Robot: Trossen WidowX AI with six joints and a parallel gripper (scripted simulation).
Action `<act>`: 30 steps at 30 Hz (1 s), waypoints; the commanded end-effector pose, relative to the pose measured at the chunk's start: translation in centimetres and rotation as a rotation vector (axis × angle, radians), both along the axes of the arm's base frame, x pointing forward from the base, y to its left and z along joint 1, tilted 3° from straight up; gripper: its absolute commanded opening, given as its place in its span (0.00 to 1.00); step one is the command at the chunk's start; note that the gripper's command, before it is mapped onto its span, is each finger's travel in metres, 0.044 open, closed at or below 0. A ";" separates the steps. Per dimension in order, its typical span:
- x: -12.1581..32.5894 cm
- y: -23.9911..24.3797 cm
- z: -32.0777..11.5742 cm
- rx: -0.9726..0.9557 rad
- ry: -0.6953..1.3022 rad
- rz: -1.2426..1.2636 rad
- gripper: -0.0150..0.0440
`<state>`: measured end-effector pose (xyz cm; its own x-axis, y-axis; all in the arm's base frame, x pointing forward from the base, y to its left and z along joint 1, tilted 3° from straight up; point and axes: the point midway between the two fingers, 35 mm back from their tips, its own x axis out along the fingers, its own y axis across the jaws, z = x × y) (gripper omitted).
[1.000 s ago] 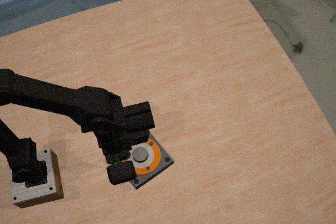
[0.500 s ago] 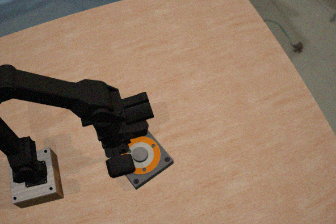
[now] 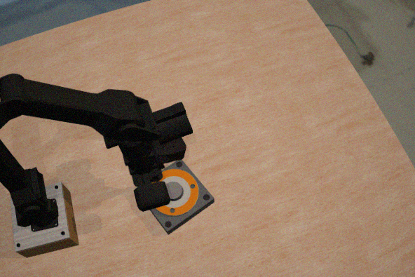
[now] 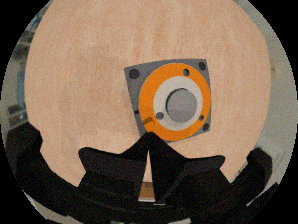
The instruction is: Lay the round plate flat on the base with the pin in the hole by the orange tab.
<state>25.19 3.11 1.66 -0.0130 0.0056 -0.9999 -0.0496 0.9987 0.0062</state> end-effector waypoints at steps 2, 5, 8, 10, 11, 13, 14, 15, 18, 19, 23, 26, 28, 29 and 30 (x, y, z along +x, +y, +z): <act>0.4 0.3 0.0 0.004 0.002 -0.003 0.25; 0.6 0.5 0.0 0.004 0.002 -0.003 0.25; 0.7 0.6 0.0 0.004 0.002 -0.003 0.25; 0.8 0.7 0.0 0.004 0.002 -0.003 0.25; 0.9 0.8 0.0 0.004 0.002 -0.003 0.25; 1.0 0.9 0.0 0.004 0.001 -0.003 0.25; 1.0 0.9 0.0 0.004 0.001 -0.003 0.25; 1.1 0.9 0.0 0.004 0.001 -0.003 0.25; 1.2 1.1 -0.1 0.004 0.001 -0.003 0.25; 1.3 1.1 -0.1 0.004 0.001 -0.003 0.25; 1.4 1.1 0.7 0.004 0.001 -0.003 0.25; 1.4 1.0 2.5 0.004 0.001 -0.003 0.25; 1.2 1.0 3.8 0.004 0.001 -0.003 0.25; 1.0 0.9 4.2 0.004 0.001 -0.003 0.25; 0.9 0.9 4.5 0.004 0.001 -0.003 0.25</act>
<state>26.06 4.00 4.46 -0.0368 0.0033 -0.9993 -0.0468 0.9989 0.0050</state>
